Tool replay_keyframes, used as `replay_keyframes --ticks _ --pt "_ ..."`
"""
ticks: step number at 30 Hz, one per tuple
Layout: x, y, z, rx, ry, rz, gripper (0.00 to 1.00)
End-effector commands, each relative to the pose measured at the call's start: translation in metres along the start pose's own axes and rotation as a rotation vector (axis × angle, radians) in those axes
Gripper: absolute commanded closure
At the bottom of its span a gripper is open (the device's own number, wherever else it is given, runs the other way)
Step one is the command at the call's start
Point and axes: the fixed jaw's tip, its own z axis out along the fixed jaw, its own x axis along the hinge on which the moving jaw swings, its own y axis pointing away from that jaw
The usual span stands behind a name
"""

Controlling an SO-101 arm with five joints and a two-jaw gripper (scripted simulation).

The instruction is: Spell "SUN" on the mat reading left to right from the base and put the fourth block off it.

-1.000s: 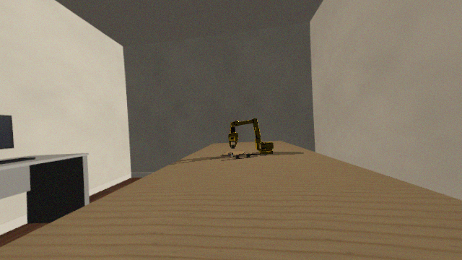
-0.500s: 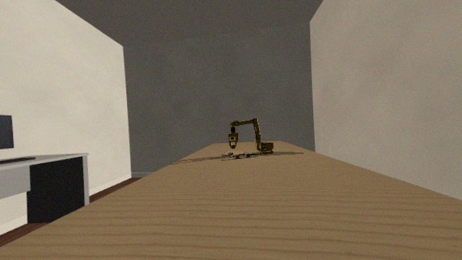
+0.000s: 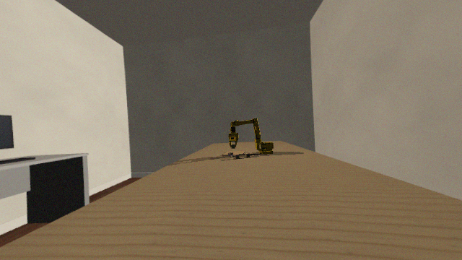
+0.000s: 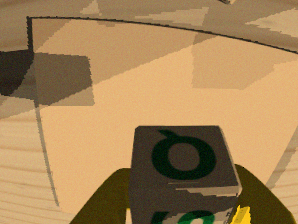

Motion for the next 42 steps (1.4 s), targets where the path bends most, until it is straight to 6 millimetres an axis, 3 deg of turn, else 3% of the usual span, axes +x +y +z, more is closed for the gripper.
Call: replay_keyframes --ticks 1,42 --pt "-0.0029 -0.008 -0.0133 0.086 -0.02 0.0 1.0" --pt "-0.0045 -0.0089 -0.0074 0.086 -0.02 0.002 1.0"
